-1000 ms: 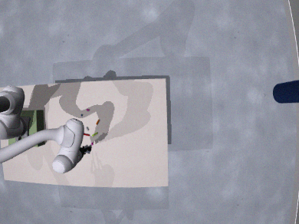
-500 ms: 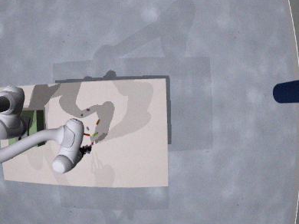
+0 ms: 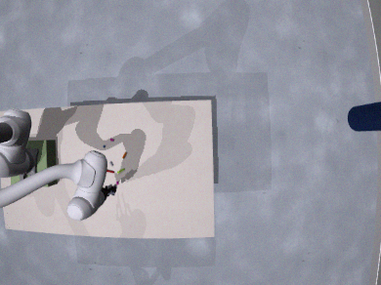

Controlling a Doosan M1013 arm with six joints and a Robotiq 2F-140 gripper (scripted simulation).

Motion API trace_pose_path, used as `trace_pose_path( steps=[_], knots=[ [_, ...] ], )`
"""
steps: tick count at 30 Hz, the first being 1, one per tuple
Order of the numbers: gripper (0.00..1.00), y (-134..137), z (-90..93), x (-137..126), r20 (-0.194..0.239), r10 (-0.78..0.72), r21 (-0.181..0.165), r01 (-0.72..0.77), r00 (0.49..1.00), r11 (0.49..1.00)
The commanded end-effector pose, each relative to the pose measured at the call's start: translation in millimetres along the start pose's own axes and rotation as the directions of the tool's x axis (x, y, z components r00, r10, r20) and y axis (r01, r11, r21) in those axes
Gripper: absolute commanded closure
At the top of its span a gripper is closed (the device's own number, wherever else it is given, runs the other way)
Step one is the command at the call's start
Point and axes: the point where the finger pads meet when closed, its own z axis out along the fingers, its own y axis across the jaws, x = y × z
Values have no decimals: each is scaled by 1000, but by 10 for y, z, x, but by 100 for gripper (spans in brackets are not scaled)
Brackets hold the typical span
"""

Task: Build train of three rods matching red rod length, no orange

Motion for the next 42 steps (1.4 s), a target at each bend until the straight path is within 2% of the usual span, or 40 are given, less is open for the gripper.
trace_pose_path(
  steps=[1,42],
  knots=[
    [85,0,22,0,0,0,0,0,1000,1000],
    [85,-2,480,5,0,0,0,0,1000,1000]
  ],
)
